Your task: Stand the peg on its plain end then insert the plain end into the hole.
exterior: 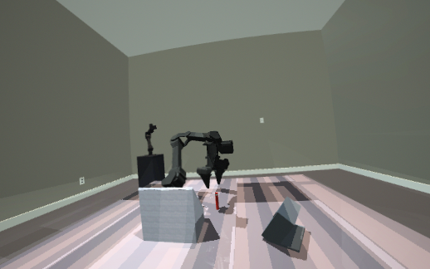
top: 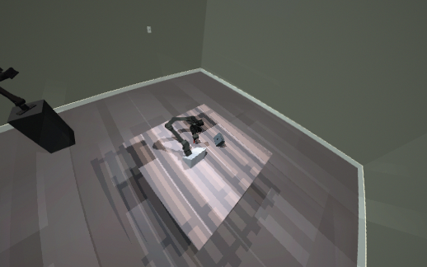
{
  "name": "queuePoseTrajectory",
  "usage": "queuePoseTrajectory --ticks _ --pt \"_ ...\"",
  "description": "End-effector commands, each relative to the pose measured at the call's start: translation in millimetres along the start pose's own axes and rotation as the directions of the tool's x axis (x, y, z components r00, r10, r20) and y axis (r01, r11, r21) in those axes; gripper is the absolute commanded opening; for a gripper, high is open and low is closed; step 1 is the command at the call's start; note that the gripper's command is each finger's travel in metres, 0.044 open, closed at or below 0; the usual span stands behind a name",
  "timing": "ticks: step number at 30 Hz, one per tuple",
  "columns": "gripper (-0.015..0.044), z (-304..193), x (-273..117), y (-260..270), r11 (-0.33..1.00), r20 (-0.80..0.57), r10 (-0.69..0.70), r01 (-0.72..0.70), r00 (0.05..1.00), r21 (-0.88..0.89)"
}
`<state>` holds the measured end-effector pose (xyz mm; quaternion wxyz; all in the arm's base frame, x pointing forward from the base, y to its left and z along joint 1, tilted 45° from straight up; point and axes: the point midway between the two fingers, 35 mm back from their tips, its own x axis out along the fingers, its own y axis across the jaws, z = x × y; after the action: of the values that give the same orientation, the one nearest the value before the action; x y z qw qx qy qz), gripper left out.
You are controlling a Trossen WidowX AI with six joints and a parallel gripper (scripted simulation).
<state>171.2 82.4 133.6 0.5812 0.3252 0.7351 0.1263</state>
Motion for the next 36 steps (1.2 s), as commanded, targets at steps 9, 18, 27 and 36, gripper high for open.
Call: queuePoseTrajectory --ticks 9,18,27,36 --pt "0.0440 6.5 -5.3 6.4 0.995 -0.021 0.098 -0.098 0.995 0.008" --pt "0.0440 6.0 13.6 8.4 0.995 -0.021 0.099 -0.098 0.995 0.036" --pt "0.0440 7.0 22.8 9.2 0.995 -0.019 0.096 -0.096 0.995 0.036" --pt "0.0440 7.9 37.7 10.6 0.995 -0.018 0.094 -0.094 0.995 0.036"
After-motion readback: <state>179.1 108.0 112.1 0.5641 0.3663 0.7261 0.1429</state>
